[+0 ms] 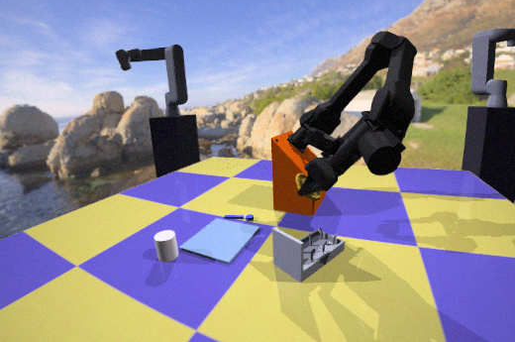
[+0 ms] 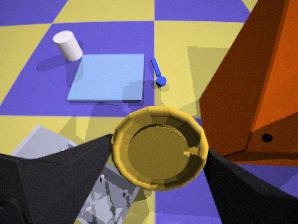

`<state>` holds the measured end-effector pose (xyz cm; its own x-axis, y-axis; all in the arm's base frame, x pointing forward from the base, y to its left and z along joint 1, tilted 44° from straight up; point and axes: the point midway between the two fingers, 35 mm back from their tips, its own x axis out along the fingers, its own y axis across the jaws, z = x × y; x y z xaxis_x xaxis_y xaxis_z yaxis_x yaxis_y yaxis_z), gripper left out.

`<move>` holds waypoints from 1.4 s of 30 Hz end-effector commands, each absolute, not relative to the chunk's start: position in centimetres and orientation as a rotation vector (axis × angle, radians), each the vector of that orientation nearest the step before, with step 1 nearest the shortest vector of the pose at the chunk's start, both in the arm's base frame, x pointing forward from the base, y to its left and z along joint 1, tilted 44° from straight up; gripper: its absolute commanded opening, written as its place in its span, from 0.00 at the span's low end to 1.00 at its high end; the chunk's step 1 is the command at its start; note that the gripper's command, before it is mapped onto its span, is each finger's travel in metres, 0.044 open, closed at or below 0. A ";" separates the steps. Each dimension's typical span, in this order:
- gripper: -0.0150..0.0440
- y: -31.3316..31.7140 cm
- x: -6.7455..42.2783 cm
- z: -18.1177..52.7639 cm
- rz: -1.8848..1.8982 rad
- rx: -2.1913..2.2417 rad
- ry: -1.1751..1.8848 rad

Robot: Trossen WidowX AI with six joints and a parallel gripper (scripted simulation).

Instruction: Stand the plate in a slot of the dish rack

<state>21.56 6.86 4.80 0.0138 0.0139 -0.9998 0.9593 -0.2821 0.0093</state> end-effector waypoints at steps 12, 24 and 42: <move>0.25 7.6 22.4 2.9 -1.282 1.229 0.796; 0.25 9.2 23.1 2.6 -1.118 1.133 0.593; 0.25 12.7 23.3 3.7 -0.798 1.073 0.313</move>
